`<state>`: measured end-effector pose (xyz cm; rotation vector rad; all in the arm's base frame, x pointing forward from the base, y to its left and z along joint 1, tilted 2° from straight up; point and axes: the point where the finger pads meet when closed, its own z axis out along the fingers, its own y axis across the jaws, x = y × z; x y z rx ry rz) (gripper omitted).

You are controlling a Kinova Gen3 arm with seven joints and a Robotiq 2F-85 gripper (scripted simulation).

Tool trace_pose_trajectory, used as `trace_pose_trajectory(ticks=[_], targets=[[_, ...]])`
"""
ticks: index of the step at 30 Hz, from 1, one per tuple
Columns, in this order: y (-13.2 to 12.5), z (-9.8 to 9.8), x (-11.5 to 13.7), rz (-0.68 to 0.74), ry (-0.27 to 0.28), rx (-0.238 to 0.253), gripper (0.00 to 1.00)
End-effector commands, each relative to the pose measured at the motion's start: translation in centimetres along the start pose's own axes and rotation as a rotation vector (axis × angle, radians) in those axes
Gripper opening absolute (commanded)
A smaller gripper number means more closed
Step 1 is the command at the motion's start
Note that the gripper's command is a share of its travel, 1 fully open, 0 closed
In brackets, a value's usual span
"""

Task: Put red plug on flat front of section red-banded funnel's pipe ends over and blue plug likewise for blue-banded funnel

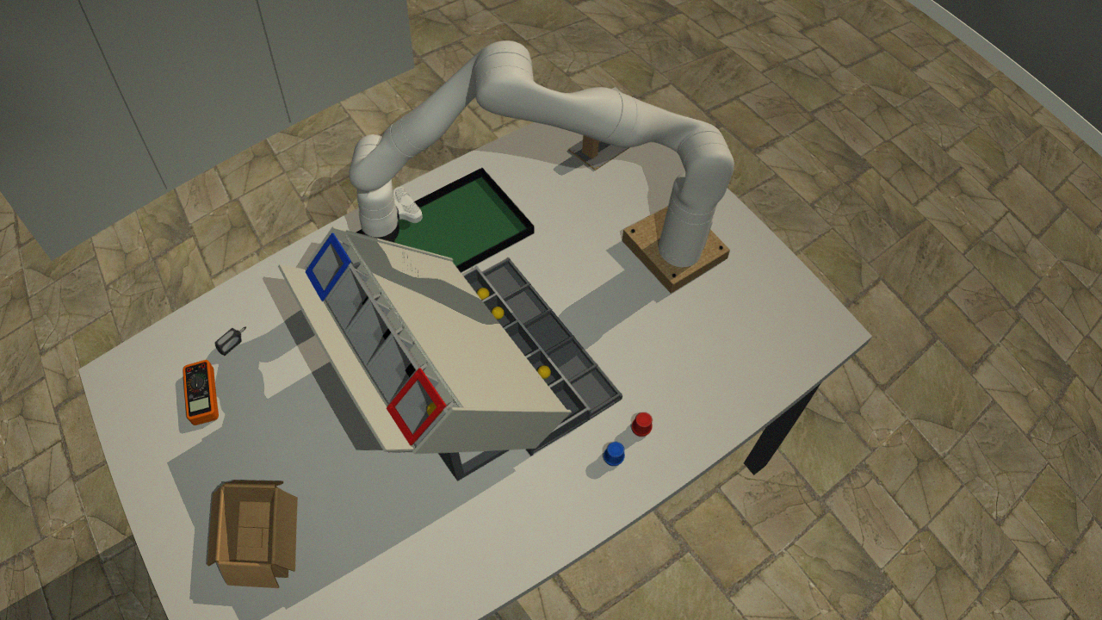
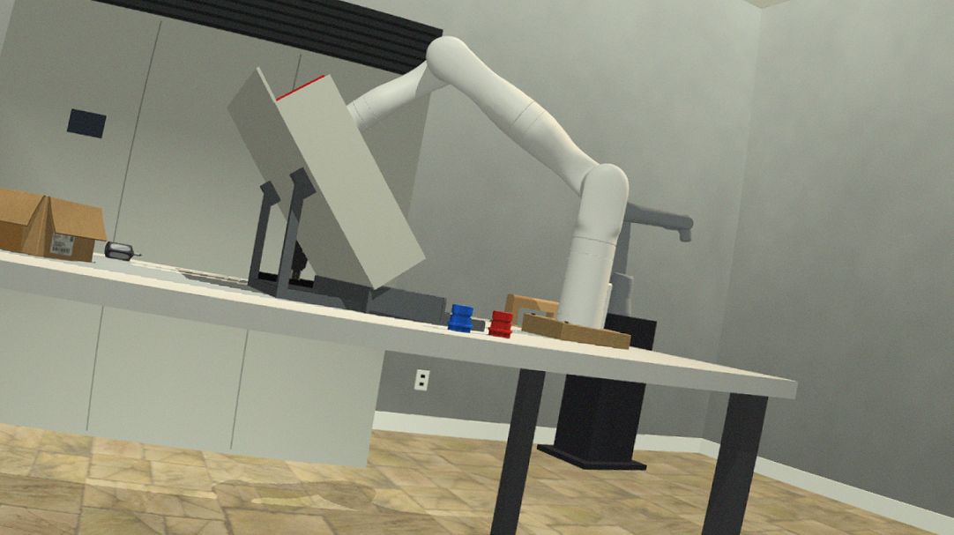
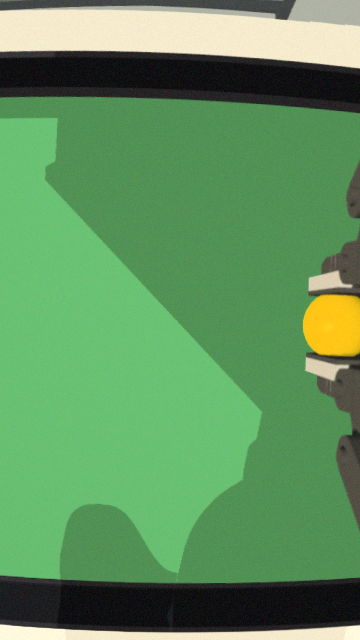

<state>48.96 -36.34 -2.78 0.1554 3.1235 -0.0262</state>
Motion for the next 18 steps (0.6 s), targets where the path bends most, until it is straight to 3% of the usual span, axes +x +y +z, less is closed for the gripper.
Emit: trace_pose_trajectory(ticks=[1,16,17,18], targets=[[0.0,-0.1,-0.1,0.0,-0.002,0.001,0.0],[0.0,-0.1,-0.1,0.0,-0.002,0.001,0.0],[-0.2,-7.1,-0.2,-0.012,0.036,-0.043,0.0],[-0.2,-7.2,-0.2,-0.012,0.036,-0.043,0.0]])
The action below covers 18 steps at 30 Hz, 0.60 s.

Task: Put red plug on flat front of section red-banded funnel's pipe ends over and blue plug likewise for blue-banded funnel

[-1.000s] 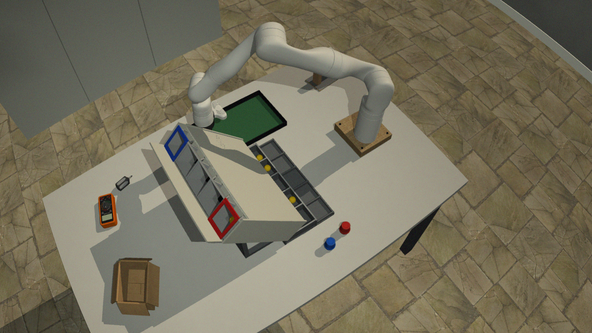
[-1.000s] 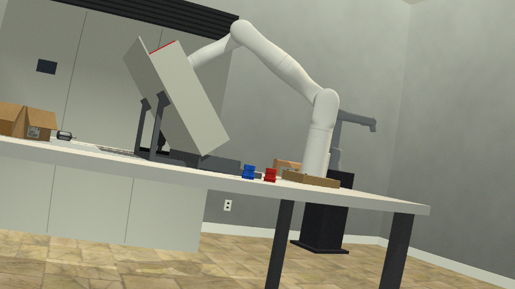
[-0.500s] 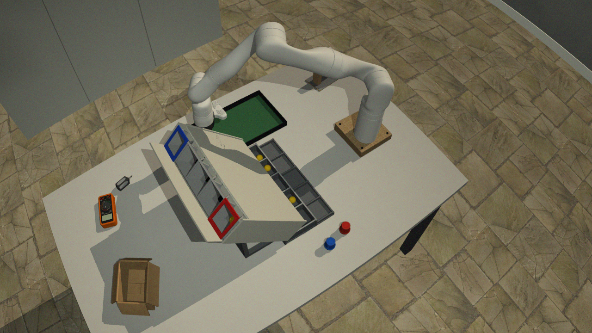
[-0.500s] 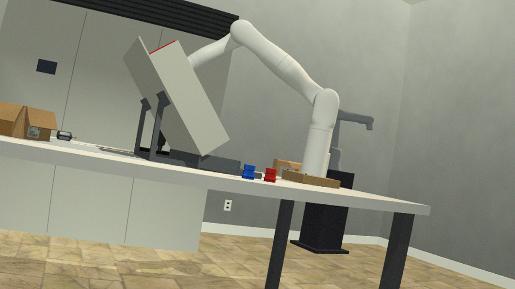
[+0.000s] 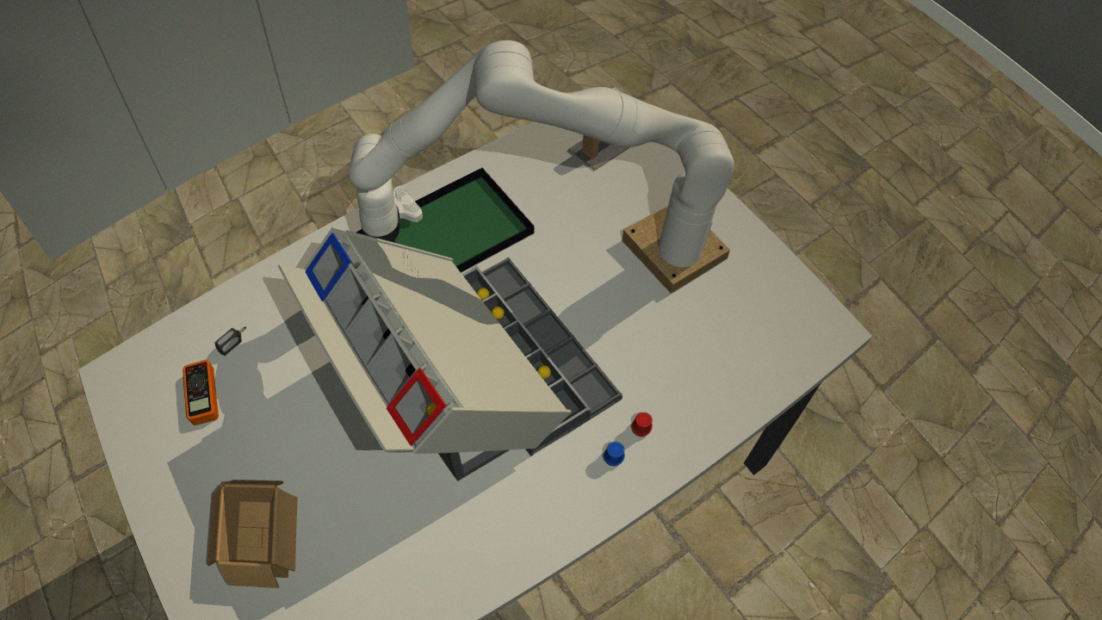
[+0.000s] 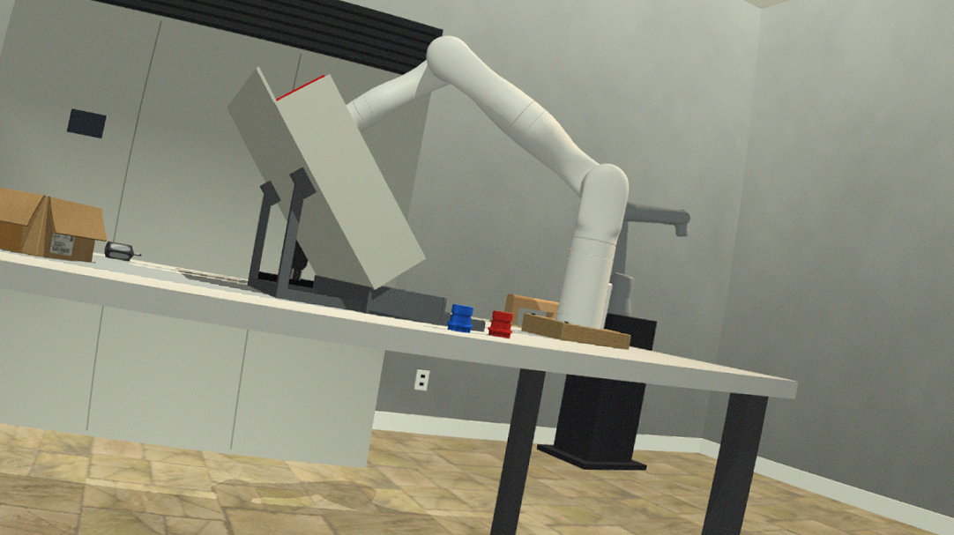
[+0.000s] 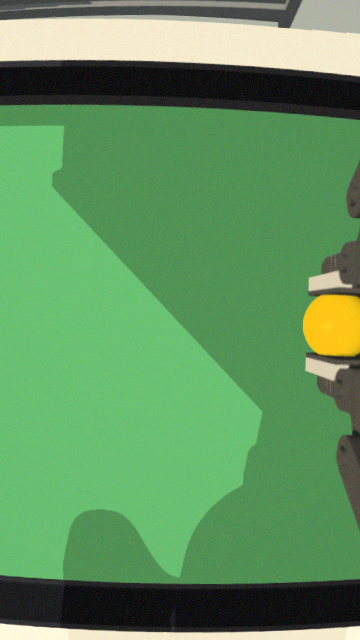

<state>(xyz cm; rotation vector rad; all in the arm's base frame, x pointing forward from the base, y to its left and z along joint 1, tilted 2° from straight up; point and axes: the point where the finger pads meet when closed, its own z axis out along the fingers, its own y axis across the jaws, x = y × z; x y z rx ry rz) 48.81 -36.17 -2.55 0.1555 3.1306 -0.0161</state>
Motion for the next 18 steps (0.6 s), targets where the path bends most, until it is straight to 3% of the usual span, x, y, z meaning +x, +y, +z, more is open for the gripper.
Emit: trace_pose_trajectory(ticks=[1,4,7,18], targets=[[-0.2,-7.2,-0.3,-0.012,0.029,-0.037,0.0],[-0.1,-9.4,-0.2,-0.012,0.029,-0.037,0.0],[-0.5,-13.1,-0.5,-0.012,0.029,-0.037,0.0],[-0.5,-13.1,-0.6,-0.01,0.032,-0.043,0.0]])
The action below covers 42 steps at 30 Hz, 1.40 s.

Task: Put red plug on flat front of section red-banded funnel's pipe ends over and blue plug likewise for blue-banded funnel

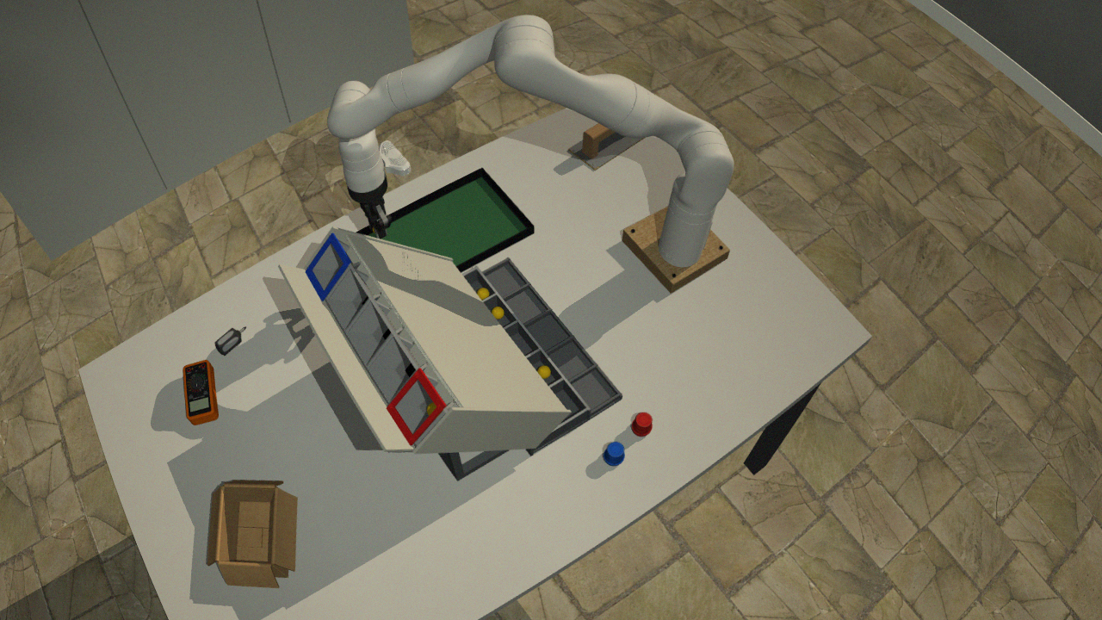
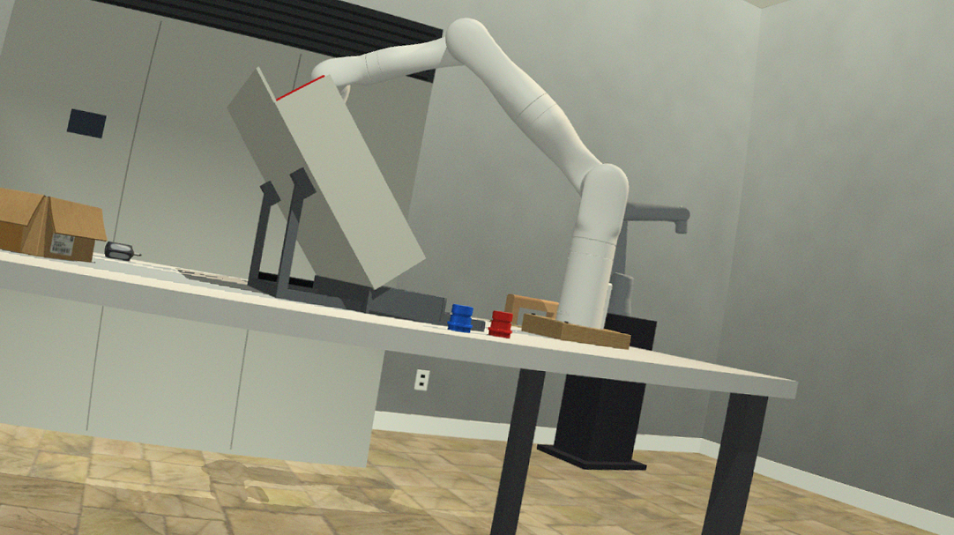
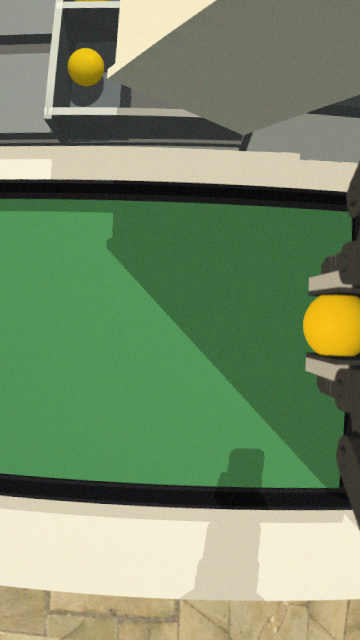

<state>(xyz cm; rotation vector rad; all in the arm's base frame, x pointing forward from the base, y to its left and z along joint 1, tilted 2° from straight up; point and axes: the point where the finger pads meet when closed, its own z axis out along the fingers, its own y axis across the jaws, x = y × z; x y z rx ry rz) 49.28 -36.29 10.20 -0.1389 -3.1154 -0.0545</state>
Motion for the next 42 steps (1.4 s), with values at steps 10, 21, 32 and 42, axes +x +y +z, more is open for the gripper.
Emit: trace_pose_trajectory(ticks=[10,21,32,42], targets=[[-0.3,-0.4,0.0,0.0,0.0,0.001,0.0],[0.0,-3.6,10.7,-0.001,-0.002,0.008,0.0],[6.4,-6.5,10.4,0.005,0.018,-0.006,0.0],[13.3,-9.7,8.6,0.005,0.018,-0.006,0.0]])
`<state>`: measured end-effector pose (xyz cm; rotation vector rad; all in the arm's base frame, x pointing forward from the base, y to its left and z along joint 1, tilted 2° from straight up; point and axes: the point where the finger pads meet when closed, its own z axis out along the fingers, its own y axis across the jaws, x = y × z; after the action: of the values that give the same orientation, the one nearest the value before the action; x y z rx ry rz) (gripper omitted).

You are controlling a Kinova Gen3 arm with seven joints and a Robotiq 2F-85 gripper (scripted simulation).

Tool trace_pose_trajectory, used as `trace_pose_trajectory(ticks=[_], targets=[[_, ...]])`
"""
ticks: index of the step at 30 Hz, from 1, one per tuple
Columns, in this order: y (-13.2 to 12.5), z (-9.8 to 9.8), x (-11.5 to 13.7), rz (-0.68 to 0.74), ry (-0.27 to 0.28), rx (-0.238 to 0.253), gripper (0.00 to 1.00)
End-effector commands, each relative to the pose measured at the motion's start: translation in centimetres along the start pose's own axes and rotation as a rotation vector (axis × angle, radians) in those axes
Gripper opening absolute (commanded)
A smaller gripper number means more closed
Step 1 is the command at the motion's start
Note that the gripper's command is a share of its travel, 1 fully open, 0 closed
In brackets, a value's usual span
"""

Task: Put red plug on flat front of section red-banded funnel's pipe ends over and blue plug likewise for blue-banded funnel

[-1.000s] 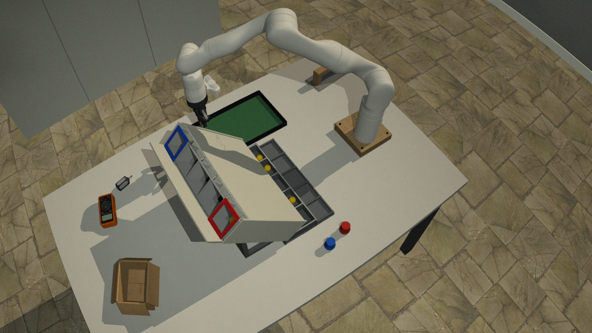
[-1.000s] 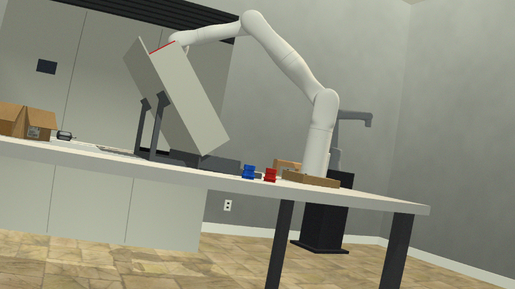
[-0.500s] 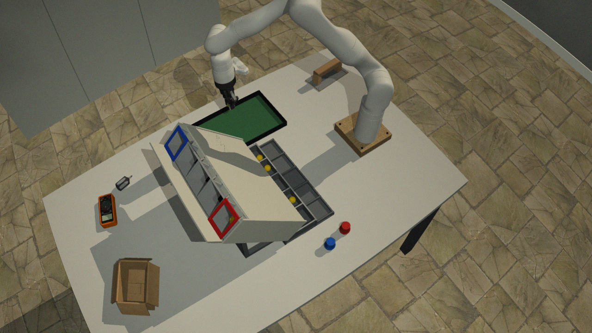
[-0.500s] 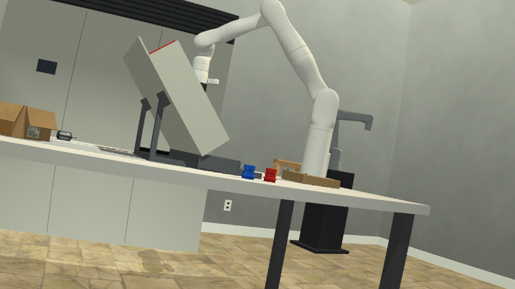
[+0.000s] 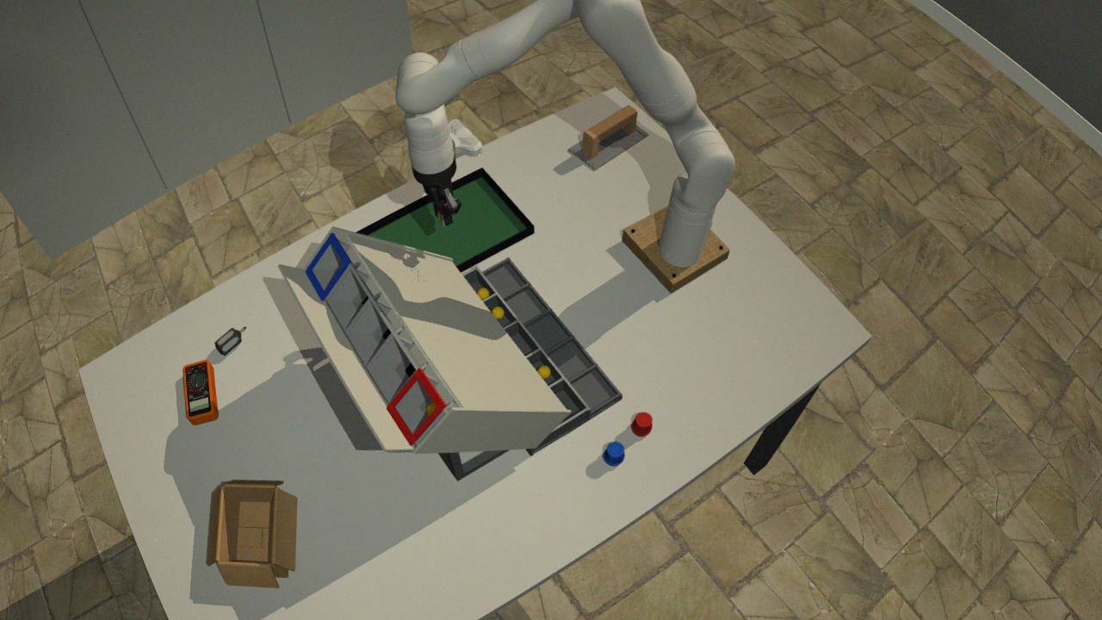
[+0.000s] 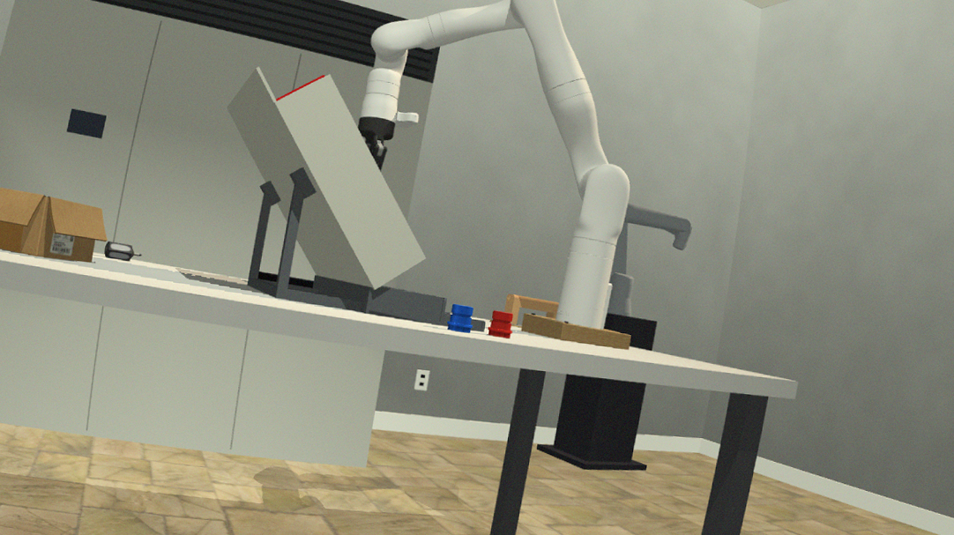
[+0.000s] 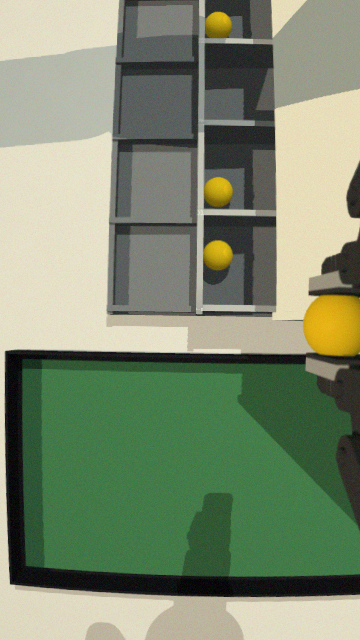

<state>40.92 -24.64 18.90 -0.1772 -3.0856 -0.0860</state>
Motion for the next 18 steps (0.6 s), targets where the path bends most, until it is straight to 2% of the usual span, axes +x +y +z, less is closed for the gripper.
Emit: trace_pose_trajectory(ticks=[1,6,7,10,14,18], targets=[[2.3,-1.6,-0.9,-0.021,-0.009,0.014,0.0],[2.3,-1.6,-0.9,-0.021,-0.009,0.014,0.0],[8.1,-4.1,-2.0,-0.015,-0.005,0.006,0.0],[9.6,-4.8,-2.2,-0.015,-0.005,0.006,0.0],[14.7,-7.3,-3.3,-0.015,-0.005,0.006,0.0],[14.9,-7.4,-3.4,-0.015,-0.005,0.006,0.0]])
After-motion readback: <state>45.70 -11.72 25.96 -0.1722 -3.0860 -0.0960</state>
